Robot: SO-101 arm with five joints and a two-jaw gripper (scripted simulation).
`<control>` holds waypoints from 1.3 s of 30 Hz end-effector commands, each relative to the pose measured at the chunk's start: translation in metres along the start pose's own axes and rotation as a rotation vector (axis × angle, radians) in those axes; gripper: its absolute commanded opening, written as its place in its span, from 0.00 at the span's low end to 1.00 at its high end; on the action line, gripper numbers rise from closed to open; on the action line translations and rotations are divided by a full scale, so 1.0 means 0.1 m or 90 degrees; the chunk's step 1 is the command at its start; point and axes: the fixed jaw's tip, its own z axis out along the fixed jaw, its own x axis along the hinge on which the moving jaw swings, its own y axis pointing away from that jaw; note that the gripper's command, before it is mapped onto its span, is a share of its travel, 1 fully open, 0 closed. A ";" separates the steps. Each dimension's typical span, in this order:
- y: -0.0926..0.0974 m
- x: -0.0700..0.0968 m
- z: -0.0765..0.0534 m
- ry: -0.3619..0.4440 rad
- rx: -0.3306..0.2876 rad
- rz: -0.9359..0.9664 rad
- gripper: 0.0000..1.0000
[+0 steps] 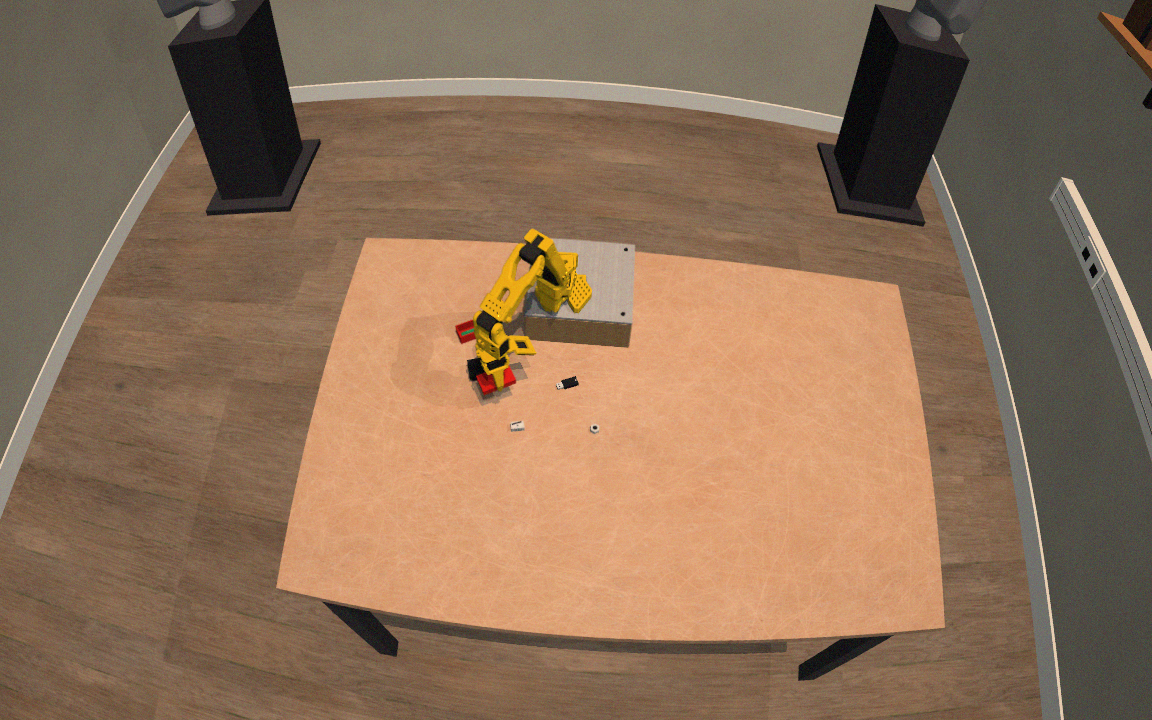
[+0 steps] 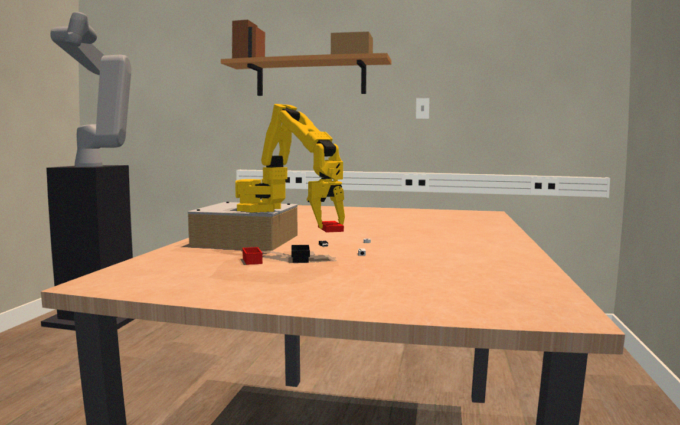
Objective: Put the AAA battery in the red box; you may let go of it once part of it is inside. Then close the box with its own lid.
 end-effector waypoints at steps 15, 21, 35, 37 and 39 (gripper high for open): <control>0.53 0.14 -0.01 0.001 0.002 0.000 0.21; 0.95 0.14 -0.01 0.001 0.002 0.000 0.21; 1.58 -0.04 0.00 0.001 0.002 0.000 0.21; 1.62 -0.06 0.00 0.001 0.002 0.000 0.21; 1.65 -0.07 0.00 0.001 0.002 0.000 0.21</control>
